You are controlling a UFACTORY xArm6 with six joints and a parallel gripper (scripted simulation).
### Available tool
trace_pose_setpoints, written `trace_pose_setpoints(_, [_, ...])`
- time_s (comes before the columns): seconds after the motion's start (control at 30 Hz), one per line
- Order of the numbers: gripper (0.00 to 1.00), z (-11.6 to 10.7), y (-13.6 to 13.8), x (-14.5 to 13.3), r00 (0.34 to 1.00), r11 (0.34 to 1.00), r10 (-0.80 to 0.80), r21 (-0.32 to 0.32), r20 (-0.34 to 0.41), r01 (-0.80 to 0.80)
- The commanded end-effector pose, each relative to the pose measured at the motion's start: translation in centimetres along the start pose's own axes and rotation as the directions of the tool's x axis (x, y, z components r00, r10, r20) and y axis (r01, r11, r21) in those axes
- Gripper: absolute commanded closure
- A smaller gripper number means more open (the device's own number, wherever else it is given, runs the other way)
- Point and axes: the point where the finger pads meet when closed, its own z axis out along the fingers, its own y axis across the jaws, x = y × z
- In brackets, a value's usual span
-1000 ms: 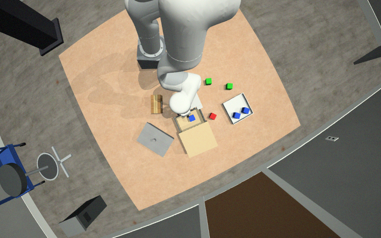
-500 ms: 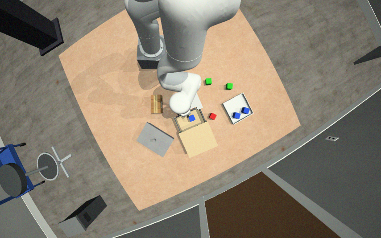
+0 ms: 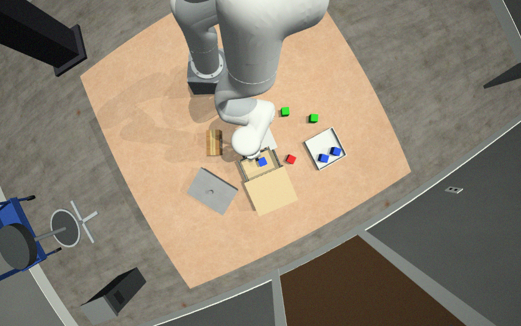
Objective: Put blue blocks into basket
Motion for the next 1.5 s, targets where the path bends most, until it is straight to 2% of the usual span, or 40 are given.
trace_pose_setpoints(0.0, [0.76, -0.3, 0.1, 0.0, 1.000, 1.000, 0.000, -0.003, 0.000, 0.000])
trace_pose_setpoints(0.6, [0.76, -3.1, 0.1, 0.0, 1.000, 1.000, 0.000, -0.003, 0.000, 0.000])
trace_pose_setpoints(1.1, [0.76, -9.1, 0.1, 0.0, 1.000, 1.000, 0.000, -0.003, 0.000, 0.000])
trace_pose_setpoints(1.47, [0.76, -11.5, 0.1, 0.0, 1.000, 1.000, 0.000, -0.003, 0.000, 0.000])
